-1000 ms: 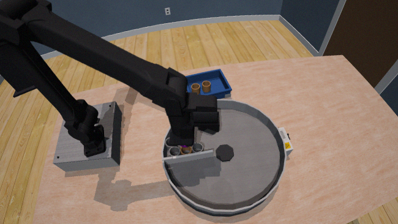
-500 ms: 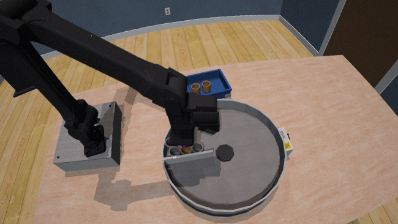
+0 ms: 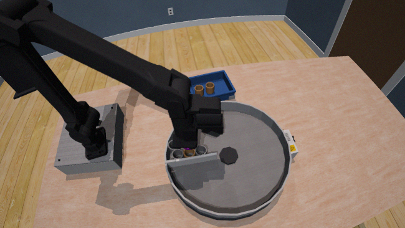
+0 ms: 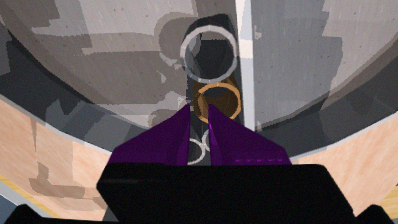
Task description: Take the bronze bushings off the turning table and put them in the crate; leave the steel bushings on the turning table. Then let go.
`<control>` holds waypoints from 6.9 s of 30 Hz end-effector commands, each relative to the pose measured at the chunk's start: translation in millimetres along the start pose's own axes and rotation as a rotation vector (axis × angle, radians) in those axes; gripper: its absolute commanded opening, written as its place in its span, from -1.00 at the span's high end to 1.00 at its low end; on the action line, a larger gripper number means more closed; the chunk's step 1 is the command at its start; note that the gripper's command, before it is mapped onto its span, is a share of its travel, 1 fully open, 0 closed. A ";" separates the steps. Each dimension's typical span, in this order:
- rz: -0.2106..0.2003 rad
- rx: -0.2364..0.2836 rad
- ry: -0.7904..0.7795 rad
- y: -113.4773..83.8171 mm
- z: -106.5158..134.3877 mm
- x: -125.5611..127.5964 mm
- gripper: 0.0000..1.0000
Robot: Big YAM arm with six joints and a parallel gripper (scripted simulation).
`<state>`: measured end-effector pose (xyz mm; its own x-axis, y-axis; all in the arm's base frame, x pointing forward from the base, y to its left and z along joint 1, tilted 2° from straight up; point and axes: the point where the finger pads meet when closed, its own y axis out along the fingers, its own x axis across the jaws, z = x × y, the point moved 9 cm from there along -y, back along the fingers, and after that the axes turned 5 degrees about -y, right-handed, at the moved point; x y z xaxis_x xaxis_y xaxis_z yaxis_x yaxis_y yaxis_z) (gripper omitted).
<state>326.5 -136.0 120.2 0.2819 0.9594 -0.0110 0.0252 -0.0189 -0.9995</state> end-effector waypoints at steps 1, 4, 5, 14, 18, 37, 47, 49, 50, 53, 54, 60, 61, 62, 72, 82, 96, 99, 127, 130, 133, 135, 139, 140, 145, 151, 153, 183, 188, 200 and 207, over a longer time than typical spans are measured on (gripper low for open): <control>0.000 -0.010 -0.002 -0.2 -0.9 -3.4 0.71; 0.000 -0.009 -0.002 0.7 -1.1 -3.5 0.71; 0.000 -0.007 -0.002 2.5 -1.6 -3.6 0.71; 0.000 -0.007 -0.002 3.1 -4.0 -3.8 0.71; 0.000 -0.007 -0.002 3.1 -4.0 -3.8 0.71; 0.000 -0.007 -0.002 3.1 -4.0 -3.8 0.71; 0.000 -0.008 -0.002 3.7 -3.8 -3.7 0.71; 0.000 -0.008 -0.002 5.7 -3.0 -3.7 0.71; 0.000 -0.008 -0.002 6.6 -3.0 -3.7 0.71; 0.000 -0.008 -0.002 11.0 -3.1 -3.8 0.71; 0.000 -0.008 -0.002 11.0 -3.1 -3.8 0.71; 0.000 -0.008 -0.002 20.0 -3.1 -3.7 0.71; 0.000 -0.007 -0.002 21.5 -3.1 -3.7 0.71; 0.000 -0.007 -0.002 22.6 -3.1 -3.7 0.71; -0.001 -0.004 -0.002 22.9 -2.0 -3.6 0.71; -0.001 -0.004 -0.002 22.9 -2.0 -3.6 0.71; -0.001 -0.004 -0.002 22.9 -2.0 -3.6 0.71; -0.001 -0.004 -0.002 22.9 -2.0 -3.6 0.71; 0.004 -0.006 0.003 22.4 -2.8 -5.3 1.00; 0.004 -0.006 0.003 22.4 -2.8 -5.3 1.00; 0.004 -0.006 0.003 22.4 -2.8 -5.3 1.00; 0.004 -0.006 0.003 22.4 -2.8 -5.3 1.00; 0.004 -0.006 0.003 22.4 -2.8 -5.3 1.00; 0.004 -0.006 0.003 22.4 -2.8 -5.3 1.00; 0.004 -0.006 0.003 22.4 -2.8 -5.3 1.00; 0.008 -0.041 0.003 3.2 -10.7 -6.4 1.00; 0.011 -0.065 0.004 -8.3 -19.8 -7.5 1.00; 0.007 -0.071 0.001 -67.0 -18.2 -4.6 1.00; 0.007 -0.071 0.001 -77.5 -17.7 -4.3 1.00; 0.008 -0.073 0.001 -74.8 -20.4 -4.5 1.00; 0.008 -0.073 0.001 -74.8 -20.4 -4.5 1.00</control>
<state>323.8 -134.9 167.9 0.2808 0.9597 -0.0096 0.0151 -0.0144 -0.9998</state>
